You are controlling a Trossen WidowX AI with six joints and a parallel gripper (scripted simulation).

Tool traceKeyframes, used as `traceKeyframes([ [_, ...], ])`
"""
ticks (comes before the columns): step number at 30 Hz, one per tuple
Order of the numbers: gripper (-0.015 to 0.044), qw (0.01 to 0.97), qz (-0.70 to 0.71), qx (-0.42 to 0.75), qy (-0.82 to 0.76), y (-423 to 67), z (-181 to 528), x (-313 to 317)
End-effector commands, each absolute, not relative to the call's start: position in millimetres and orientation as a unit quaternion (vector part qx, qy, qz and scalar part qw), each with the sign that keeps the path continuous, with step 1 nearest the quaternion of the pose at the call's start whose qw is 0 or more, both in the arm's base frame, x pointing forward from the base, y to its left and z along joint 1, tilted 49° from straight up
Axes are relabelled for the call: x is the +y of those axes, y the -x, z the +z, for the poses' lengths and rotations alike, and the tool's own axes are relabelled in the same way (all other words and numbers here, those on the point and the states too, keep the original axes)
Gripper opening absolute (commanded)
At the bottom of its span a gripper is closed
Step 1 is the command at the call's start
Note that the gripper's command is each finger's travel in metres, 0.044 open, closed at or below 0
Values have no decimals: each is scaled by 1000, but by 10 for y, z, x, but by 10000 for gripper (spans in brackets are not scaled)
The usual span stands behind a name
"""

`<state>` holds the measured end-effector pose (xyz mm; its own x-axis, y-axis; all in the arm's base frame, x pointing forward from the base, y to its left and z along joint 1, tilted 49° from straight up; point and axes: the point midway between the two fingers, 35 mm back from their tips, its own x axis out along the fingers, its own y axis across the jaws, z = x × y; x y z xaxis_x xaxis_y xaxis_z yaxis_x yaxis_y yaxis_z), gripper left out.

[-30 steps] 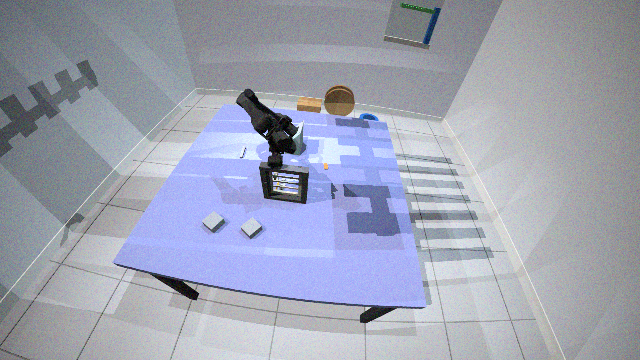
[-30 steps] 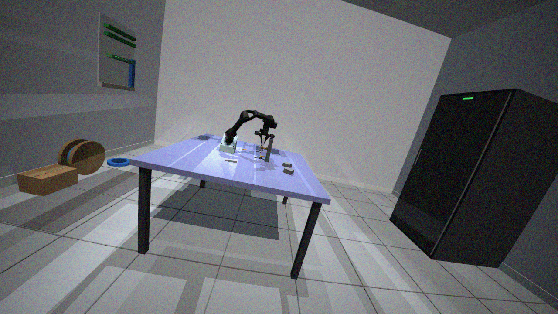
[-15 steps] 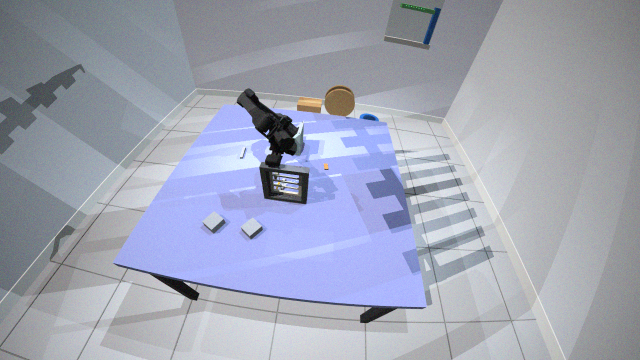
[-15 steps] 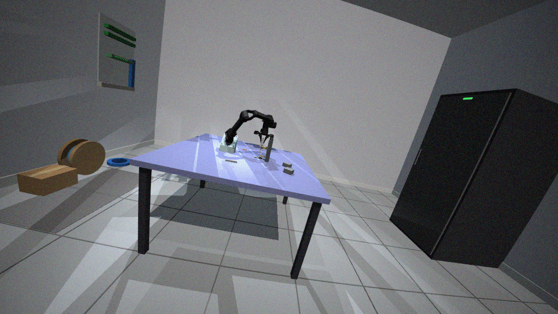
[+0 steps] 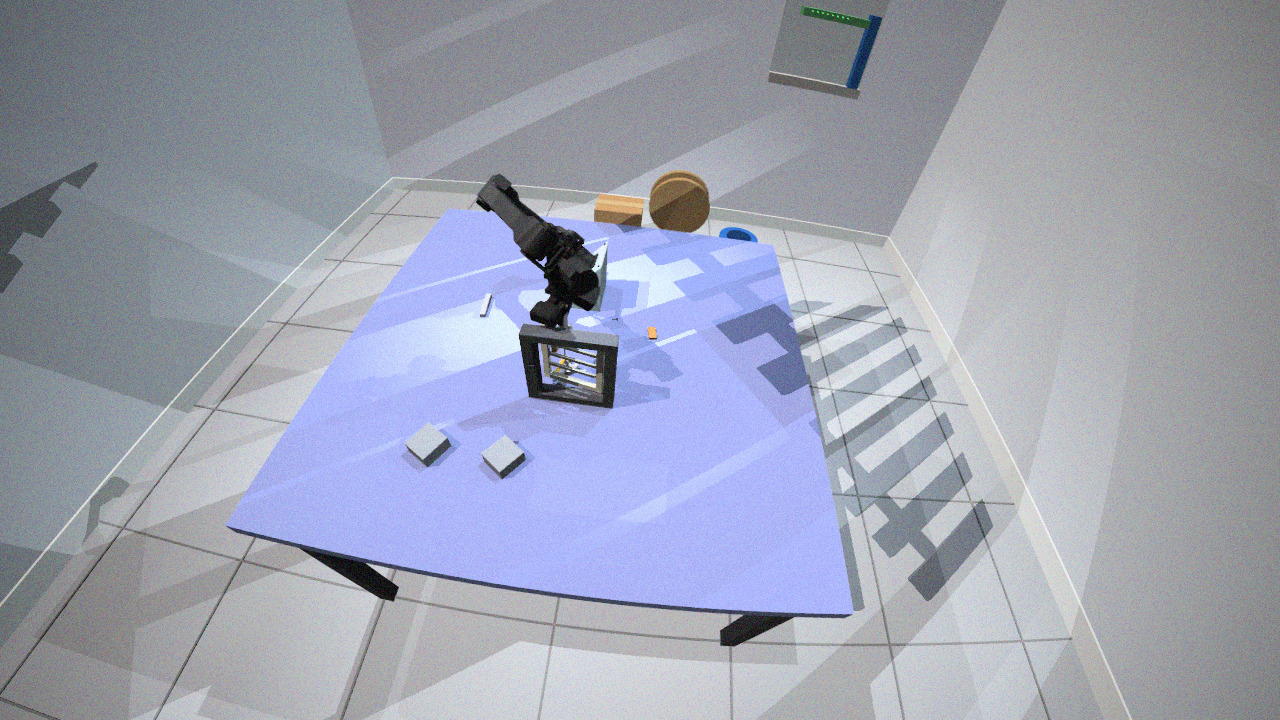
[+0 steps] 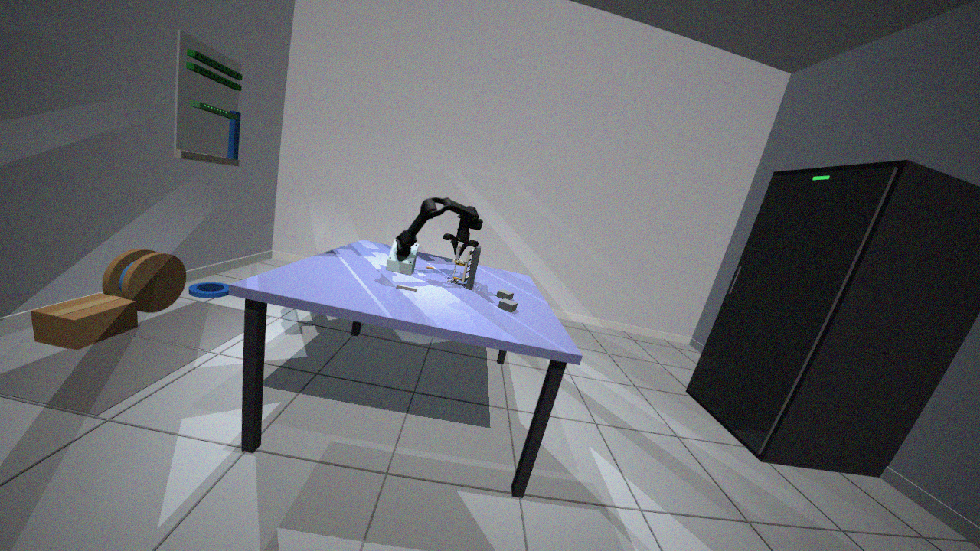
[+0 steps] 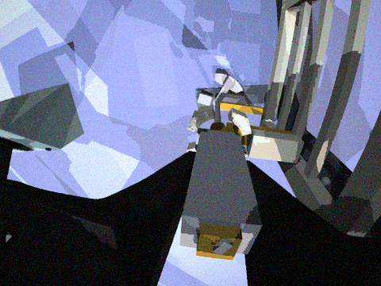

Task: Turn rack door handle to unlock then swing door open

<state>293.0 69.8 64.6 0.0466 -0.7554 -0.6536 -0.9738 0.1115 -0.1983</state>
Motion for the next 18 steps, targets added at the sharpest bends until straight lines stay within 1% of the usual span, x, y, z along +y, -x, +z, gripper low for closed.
traceKeyframes([
  [1, 18, 363, 135, 673, 630, -2913, 631, 714],
  [18, 18, 446, 42, 685, 574, -2665, 465, 840],
])
